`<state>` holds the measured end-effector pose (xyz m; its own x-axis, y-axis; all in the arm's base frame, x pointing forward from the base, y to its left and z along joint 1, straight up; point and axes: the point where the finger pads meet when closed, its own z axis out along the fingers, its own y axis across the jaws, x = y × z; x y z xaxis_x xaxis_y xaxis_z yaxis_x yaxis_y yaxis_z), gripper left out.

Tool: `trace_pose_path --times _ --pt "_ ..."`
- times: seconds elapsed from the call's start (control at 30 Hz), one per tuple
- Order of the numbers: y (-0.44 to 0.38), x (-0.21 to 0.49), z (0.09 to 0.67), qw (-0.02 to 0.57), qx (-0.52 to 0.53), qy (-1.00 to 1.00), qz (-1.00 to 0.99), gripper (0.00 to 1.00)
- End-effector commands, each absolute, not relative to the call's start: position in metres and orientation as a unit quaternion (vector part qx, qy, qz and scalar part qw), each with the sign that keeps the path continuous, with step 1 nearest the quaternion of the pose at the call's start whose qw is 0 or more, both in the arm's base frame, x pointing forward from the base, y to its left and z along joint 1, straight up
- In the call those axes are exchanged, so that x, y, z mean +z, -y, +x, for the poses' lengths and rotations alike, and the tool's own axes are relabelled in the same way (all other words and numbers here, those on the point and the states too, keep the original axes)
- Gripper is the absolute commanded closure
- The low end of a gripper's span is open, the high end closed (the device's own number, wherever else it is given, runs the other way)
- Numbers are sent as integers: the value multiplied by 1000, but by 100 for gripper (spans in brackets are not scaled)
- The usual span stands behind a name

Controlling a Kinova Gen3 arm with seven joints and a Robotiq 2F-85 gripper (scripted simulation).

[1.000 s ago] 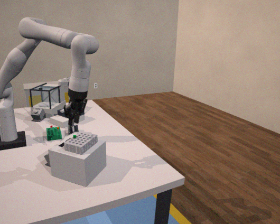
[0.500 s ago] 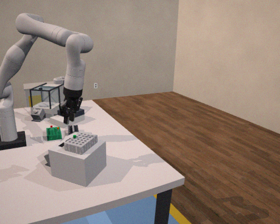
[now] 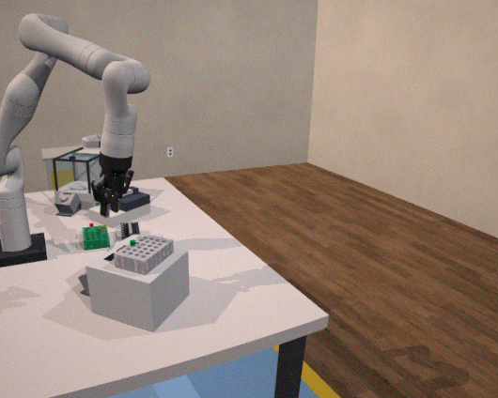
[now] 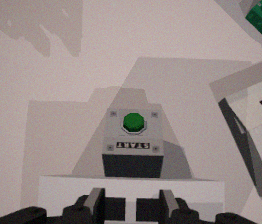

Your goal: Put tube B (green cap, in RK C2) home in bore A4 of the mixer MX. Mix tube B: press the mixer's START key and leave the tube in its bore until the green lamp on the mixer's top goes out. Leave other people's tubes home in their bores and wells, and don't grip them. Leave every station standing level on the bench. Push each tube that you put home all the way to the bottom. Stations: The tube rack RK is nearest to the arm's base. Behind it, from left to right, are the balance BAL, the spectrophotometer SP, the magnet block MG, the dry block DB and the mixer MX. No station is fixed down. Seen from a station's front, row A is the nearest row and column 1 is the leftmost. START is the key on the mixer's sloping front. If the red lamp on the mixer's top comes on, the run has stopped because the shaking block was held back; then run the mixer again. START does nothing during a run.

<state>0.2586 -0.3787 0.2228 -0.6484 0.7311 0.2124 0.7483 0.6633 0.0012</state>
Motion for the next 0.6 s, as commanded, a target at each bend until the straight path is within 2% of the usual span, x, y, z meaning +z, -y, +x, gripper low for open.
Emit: trace_pose_path --times 0.0,0.57 --pt "372 224 254 96 -43 907 -408 58" --pt "330 224 227 96 -44 907 -408 58"
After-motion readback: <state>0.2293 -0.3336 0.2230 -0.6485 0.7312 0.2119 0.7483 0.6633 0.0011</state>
